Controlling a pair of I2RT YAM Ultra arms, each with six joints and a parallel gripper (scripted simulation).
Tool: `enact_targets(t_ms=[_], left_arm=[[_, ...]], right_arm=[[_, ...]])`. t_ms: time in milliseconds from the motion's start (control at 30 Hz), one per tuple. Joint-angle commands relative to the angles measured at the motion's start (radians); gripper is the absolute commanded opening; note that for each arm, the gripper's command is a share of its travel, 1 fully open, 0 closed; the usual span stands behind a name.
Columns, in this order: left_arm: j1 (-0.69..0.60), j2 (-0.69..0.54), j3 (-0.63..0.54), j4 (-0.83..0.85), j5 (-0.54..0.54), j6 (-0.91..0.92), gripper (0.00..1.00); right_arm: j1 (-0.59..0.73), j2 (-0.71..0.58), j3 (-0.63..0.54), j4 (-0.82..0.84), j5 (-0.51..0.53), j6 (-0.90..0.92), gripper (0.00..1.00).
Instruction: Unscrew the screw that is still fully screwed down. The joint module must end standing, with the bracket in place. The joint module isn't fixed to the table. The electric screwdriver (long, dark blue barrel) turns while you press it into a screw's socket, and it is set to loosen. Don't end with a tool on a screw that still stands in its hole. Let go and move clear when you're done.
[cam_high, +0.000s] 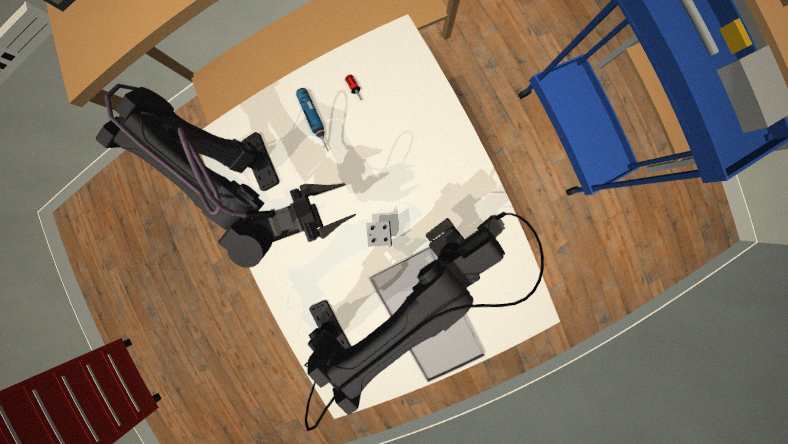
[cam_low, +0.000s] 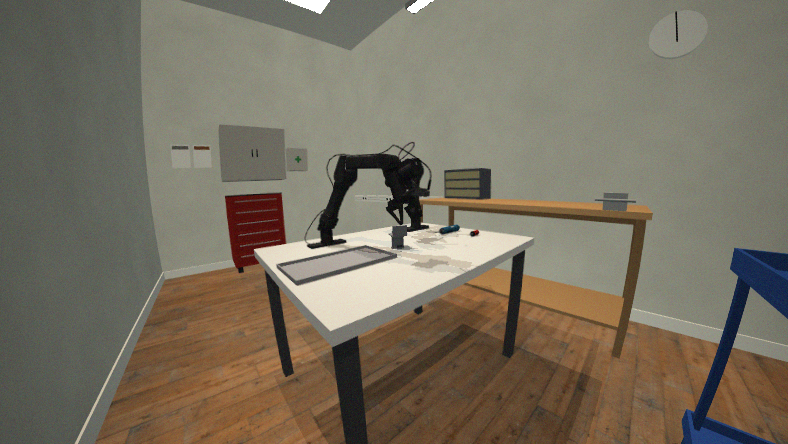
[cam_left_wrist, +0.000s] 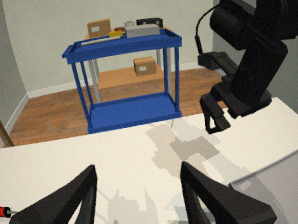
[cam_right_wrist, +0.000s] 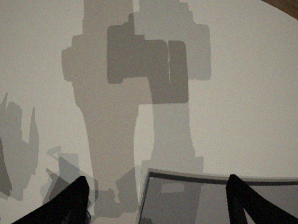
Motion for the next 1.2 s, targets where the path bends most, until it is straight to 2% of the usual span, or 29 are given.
enact_targets(t_ms=[0, 167, 300, 600, 700, 867, 1167], left_arm=[[0.062, -0.031, 0.003, -0.08, 0.06, -0.069, 0.65], [0.143, 0.01, 0.019, -0.137, 0.122, -0.115, 0.65], [0.144, -0.003, 0.025, -0.141, 0.126, -0.116, 0.65], [0.306, -0.026, -0.005, -0.275, 0.237, -0.25, 0.65], [0.367, 0.012, 0.015, -0.312, 0.284, -0.281, 0.65], [0.371, 0.004, 0.023, -0.318, 0.29, -0.28, 0.65], [0.53, -0.021, -0.013, -0.453, 0.401, -0.417, 0.65]], right_arm=[[0.0, -0.011, 0.007, 0.003, 0.0, 0.0, 1.0], [0.0, -0.011, 0.007, 0.003, 0.0, 0.0, 1.0], [0.0, -0.011, 0.007, 0.003, 0.0, 0.0, 1.0], [0.0, -0.011, 0.007, 0.003, 0.0, 0.0, 1.0], [0.0, -0.011, 0.007, 0.003, 0.0, 0.0, 1.0], [0.0, -0.011, 0.007, 0.003, 0.0, 0.0, 1.0], [0.0, -0.011, 0.007, 0.003, 0.0, 0.0, 1.0]])
